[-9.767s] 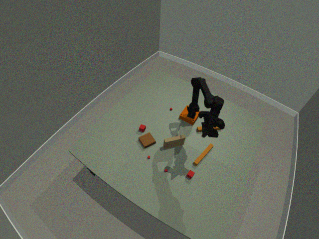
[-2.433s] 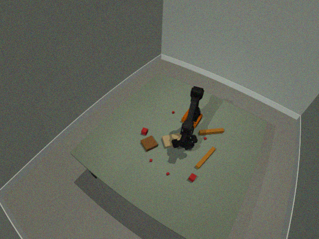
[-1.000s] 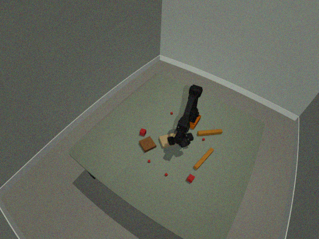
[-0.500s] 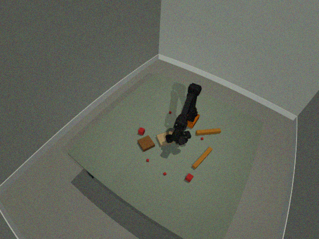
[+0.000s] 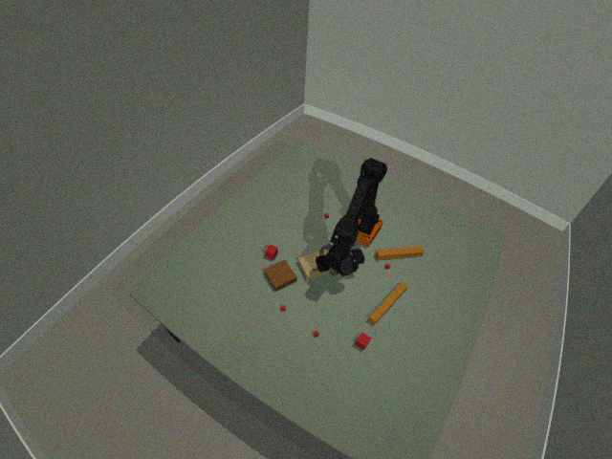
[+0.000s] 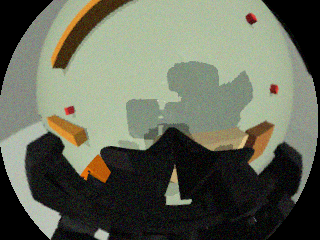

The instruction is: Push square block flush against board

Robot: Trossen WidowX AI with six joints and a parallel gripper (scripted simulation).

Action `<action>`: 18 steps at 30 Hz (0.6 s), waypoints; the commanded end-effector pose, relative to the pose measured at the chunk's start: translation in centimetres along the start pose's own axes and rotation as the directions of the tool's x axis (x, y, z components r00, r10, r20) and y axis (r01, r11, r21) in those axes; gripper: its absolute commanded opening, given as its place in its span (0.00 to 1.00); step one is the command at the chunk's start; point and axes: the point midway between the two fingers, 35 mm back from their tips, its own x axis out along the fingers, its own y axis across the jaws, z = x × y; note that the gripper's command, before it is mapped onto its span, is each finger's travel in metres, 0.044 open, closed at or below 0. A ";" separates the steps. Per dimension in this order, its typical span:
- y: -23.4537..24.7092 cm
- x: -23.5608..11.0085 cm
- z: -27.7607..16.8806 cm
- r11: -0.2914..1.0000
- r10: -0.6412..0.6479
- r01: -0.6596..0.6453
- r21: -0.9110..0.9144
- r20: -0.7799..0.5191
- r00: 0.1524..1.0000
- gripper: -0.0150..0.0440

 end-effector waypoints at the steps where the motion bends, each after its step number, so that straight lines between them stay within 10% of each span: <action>1: 0.2 0.3 -0.8 1.000 0.007 -0.007 -0.001 -0.014 1.000 0.25; 18: -0.3 0.3 -2.4 1.000 0.007 -0.007 -0.001 -0.016 1.000 0.25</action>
